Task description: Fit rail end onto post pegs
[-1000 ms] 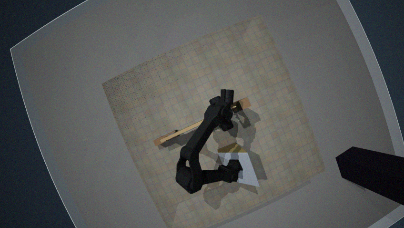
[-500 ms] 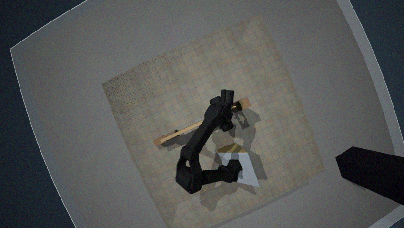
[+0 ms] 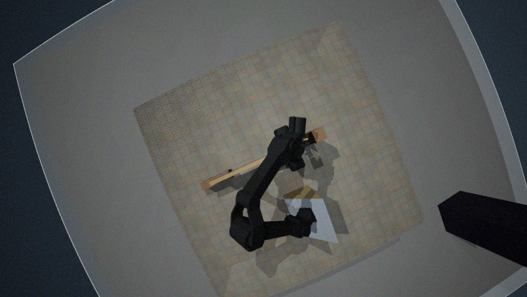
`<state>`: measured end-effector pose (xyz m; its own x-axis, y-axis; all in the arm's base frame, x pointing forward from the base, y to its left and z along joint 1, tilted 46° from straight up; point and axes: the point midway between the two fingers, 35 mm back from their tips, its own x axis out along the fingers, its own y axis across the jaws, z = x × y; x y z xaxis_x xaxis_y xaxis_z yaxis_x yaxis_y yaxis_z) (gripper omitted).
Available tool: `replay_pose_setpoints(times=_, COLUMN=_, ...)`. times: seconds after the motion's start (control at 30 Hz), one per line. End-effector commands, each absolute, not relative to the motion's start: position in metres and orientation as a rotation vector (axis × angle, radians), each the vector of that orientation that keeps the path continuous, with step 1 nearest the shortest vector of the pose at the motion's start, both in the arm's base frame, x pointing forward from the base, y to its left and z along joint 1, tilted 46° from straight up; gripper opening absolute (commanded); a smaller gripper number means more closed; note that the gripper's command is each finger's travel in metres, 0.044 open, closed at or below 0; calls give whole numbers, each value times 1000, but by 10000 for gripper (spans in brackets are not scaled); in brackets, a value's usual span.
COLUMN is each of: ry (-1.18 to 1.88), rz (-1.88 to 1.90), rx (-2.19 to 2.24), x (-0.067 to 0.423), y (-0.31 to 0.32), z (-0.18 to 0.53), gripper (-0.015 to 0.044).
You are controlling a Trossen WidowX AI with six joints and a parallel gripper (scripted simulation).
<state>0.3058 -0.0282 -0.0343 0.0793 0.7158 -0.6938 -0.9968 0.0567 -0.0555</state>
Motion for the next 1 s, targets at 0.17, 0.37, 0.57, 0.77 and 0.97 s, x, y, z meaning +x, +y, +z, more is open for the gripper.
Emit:
replay_pose_setpoints(times=0.17, ry=570, rz=1403, rx=-627, x=307, y=-34, z=-35, gripper=0)
replay_pose_setpoints(times=0.37, ry=570, rz=1403, rx=-627, x=308, y=-36, z=-35, gripper=0)
replay_pose_setpoints(times=0.57, ry=570, rz=1403, rx=-627, x=308, y=-37, z=-36, gripper=0)
replay_pose_setpoints(times=0.77, ry=570, rz=1403, rx=-627, x=309, y=-39, z=-36, gripper=0)
replay_pose_setpoints(times=0.97, ry=570, rz=1403, rx=-628, x=309, y=-40, z=-38, gripper=0)
